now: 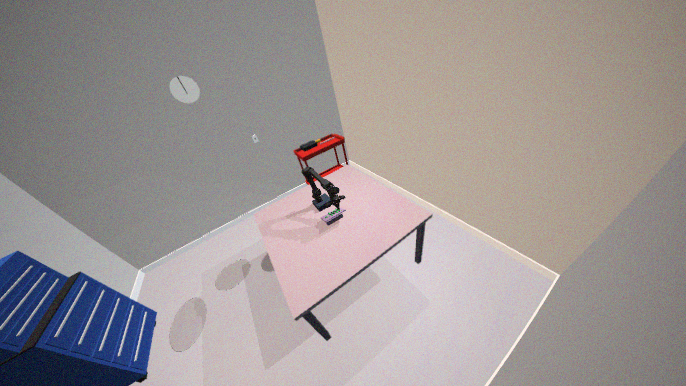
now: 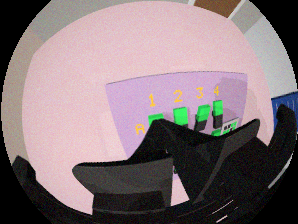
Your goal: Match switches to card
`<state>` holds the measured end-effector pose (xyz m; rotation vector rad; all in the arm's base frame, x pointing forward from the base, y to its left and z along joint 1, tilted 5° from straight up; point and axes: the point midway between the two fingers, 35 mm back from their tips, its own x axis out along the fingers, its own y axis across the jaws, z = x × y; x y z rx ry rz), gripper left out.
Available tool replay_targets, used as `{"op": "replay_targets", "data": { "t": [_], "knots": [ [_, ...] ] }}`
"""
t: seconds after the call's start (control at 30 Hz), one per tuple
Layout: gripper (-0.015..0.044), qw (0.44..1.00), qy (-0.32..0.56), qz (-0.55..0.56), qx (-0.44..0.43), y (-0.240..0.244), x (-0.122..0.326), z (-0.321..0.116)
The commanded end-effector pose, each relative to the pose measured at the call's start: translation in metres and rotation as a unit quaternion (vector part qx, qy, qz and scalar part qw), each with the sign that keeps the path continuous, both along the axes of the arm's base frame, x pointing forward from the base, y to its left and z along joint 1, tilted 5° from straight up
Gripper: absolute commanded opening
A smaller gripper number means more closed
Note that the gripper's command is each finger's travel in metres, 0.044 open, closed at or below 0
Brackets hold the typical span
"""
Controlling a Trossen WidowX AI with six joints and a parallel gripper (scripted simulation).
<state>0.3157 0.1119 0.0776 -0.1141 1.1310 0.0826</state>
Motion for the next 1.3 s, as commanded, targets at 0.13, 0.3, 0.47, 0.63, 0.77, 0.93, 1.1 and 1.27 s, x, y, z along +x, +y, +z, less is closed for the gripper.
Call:
{"op": "replay_targets", "data": {
  "t": [0.13,0.3,0.47,0.63,0.77,0.93,1.1,1.27],
  "knots": [
    [0.0,1.0,0.002,0.003,0.001,0.0003,-0.0005,-0.0021],
    [0.0,1.0,0.002,0.003,0.001,0.0003,-0.0002,-0.0027],
    [0.0,1.0,0.002,0.003,0.001,0.0004,0.0001,-0.0033],
    [0.0,1.0,0.002,0.003,0.001,0.0004,0.0004,-0.0039],
    [0.0,1.0,0.002,0.003,0.001,0.0004,0.0007,-0.0044],
    [0.0,1.0,0.002,0.003,0.001,0.0004,0.0009,-0.005],
    [0.0,1.0,0.002,0.003,0.001,0.0004,0.0012,-0.0056],
    [0.0,1.0,0.002,0.003,0.001,0.0004,0.0015,-0.0062]
  ]
}}
